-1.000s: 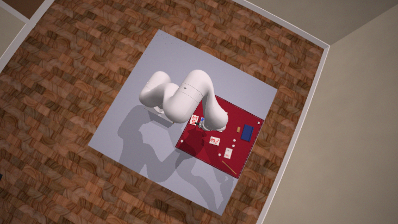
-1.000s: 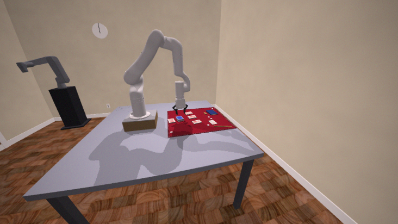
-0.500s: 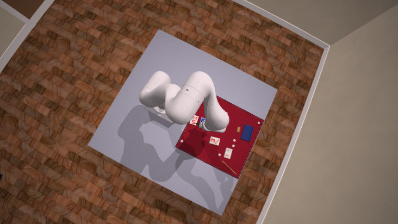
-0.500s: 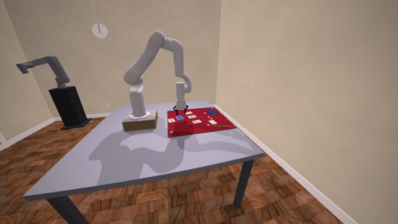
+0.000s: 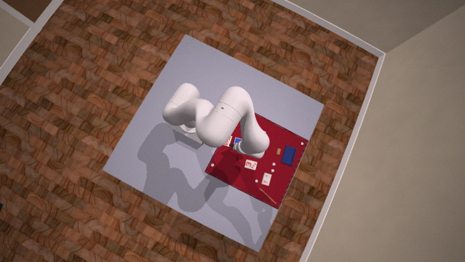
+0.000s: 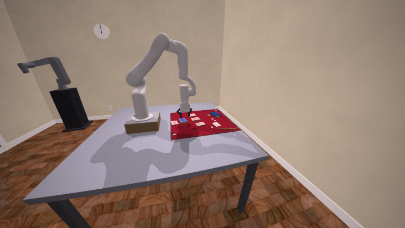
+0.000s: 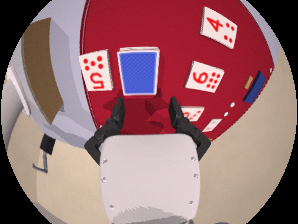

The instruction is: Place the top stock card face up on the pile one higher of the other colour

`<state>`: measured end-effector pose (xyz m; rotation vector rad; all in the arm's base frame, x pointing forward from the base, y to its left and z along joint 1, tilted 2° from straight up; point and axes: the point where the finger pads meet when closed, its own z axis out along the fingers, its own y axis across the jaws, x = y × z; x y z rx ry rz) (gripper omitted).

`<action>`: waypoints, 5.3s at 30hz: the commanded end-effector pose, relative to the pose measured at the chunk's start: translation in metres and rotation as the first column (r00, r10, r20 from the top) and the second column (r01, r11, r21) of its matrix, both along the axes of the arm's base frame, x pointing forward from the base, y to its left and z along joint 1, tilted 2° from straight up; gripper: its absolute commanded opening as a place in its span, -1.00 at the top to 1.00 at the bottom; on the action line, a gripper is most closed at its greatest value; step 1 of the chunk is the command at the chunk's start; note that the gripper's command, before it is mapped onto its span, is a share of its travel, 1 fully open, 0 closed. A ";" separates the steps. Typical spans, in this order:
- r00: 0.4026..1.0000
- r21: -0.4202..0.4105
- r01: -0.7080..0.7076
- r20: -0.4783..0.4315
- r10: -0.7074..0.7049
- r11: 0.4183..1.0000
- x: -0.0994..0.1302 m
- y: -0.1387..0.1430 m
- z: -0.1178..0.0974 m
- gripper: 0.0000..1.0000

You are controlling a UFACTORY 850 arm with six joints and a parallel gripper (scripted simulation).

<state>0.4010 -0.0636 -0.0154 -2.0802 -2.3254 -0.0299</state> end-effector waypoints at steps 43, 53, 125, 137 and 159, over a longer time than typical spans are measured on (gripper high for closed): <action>1.000 0.000 0.000 0.015 0.000 1.000 -0.014 0.003 -0.024 -0.73; 1.000 0.000 0.000 0.015 0.000 1.000 -0.014 0.003 -0.024 -0.73; 1.000 0.000 0.000 0.015 0.000 1.000 -0.014 0.003 -0.024 -0.73; 1.000 0.000 0.000 0.015 0.000 1.000 -0.014 0.003 -0.027 -0.73; 1.000 0.000 0.000 0.015 0.000 1.000 -0.014 0.003 -0.034 -0.73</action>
